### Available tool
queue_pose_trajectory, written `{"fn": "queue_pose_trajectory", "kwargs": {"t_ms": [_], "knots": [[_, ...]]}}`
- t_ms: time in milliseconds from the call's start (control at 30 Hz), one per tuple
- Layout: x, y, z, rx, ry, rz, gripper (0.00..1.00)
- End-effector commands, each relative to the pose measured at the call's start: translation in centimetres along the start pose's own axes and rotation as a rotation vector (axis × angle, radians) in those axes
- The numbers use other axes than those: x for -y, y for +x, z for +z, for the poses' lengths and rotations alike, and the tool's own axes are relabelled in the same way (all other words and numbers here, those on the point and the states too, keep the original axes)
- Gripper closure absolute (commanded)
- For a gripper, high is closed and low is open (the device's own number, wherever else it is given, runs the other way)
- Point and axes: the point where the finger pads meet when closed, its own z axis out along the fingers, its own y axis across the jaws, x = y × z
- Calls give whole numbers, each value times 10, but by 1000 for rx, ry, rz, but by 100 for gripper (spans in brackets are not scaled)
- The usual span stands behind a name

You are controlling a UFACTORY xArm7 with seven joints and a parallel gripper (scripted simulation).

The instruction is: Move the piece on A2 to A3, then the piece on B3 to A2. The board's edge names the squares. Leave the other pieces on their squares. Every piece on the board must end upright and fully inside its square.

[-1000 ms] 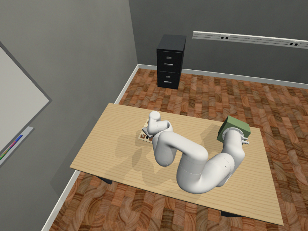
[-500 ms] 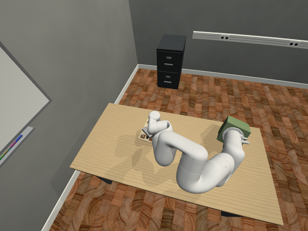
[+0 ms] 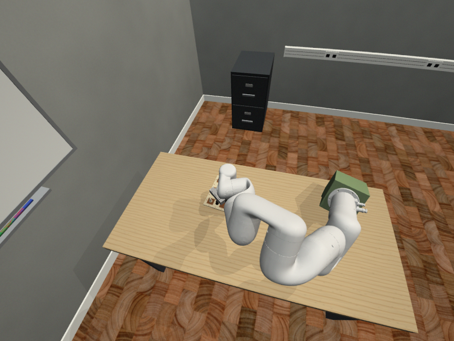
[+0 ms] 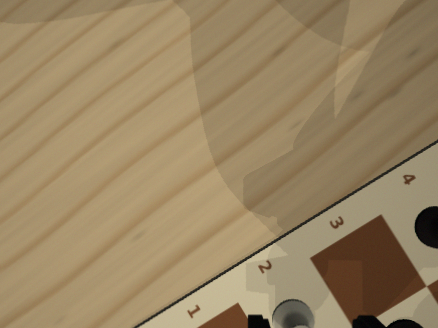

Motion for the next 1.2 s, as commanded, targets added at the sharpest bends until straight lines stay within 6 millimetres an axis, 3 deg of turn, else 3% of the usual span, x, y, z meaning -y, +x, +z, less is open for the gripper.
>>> {"fn": "queue_pose_trajectory", "kwargs": {"t_ms": [0,567,1167], "knots": [[-2,0,-2,0,-5,0,65],[-2,0,0,0,-5,0,65],[-2,0,26,0,-5,0,65]]}}
